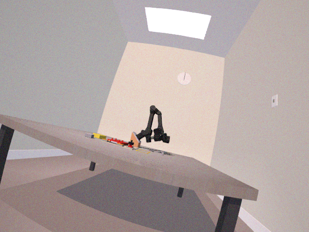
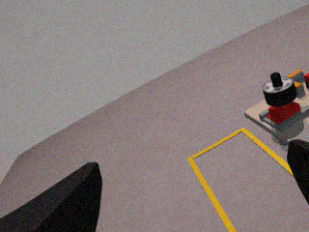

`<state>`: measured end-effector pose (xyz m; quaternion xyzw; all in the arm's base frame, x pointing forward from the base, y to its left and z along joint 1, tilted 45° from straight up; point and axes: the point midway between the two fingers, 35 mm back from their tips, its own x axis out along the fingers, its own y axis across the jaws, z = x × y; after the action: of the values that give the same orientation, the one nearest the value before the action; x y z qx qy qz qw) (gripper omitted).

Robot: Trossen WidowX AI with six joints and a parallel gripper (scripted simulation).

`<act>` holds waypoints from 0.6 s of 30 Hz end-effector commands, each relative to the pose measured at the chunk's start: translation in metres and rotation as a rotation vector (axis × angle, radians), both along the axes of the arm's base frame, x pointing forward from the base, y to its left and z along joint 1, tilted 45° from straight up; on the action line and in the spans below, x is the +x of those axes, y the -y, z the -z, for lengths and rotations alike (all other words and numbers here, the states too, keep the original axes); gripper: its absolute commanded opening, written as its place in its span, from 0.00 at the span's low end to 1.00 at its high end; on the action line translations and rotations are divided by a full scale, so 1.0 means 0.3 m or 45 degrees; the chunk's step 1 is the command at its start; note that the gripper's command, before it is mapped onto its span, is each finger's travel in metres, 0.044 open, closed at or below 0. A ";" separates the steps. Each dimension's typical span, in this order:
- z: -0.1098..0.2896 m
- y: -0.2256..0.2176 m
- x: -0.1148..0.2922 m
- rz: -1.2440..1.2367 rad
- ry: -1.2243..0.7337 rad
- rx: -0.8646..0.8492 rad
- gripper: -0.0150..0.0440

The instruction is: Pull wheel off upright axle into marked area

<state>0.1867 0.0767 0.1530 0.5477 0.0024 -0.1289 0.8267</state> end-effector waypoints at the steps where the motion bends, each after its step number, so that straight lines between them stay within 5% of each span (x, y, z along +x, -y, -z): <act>1: 0.001 -0.001 0.003 -0.001 -0.012 -0.014 0.89; 4: 0.012 -0.011 0.041 -0.018 -0.180 -0.201 0.76; 11: 0.076 -0.008 0.153 -0.150 -0.731 -0.635 0.76; 18: 0.159 0.033 0.246 -0.442 -1.262 -0.826 0.76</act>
<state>0.2520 0.0711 0.1124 0.1669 0.3751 -0.2345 0.8811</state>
